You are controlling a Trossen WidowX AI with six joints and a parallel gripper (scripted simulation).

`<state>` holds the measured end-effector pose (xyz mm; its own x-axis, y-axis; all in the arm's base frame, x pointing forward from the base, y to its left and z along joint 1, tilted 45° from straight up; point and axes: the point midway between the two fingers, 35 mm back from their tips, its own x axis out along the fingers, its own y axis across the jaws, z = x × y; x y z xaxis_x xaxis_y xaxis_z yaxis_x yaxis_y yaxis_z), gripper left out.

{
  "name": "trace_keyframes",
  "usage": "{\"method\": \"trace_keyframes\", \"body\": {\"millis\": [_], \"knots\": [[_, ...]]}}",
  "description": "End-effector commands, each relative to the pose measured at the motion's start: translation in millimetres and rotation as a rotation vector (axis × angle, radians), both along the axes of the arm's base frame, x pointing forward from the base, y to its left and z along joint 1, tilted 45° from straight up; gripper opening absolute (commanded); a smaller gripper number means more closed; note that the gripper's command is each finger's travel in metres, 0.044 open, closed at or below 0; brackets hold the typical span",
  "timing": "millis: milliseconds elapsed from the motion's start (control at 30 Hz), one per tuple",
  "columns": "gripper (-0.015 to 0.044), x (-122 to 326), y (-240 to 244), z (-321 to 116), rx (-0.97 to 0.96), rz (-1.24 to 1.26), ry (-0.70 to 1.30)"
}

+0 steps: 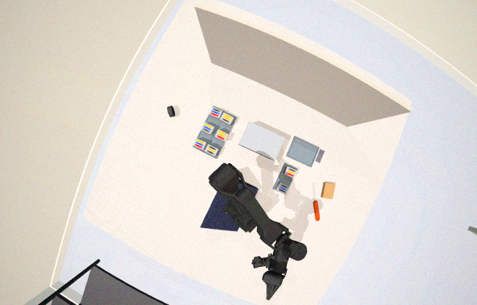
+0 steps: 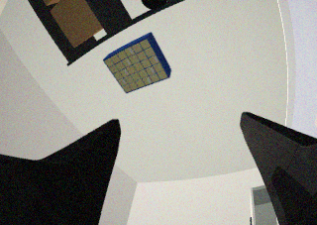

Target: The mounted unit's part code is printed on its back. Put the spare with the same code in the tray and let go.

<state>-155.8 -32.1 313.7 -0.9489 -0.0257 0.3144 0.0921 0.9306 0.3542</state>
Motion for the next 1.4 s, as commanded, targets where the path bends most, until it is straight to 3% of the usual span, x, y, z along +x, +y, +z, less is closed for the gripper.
{"method": "trace_keyframes", "body": {"millis": [0, 233, 633, 833, 1033, 1167, 1367], "knots": [[0.0426, 0.0, 0.0, 0.0, 0.0, 0.0, 0.0], [0.044, 0.2, -9.2, 0.7, 0.028, 0.039, -0.003], [0.044, 38.9, -138.8, 14.4, 0.672, 0.468, 0.062], [0.044, 102.3, -204.1, 8.7, 1.086, 0.706, 0.224], [0.044, 190.3, -243.7, -7.3, 1.476, 0.905, 0.515], [0.044, 257.0, -251.0, -23.2, 1.709, 1.001, 0.78], [0.044, 344.5, -230.0, -48.5, 1.88, 1.14, 1.134]]}}
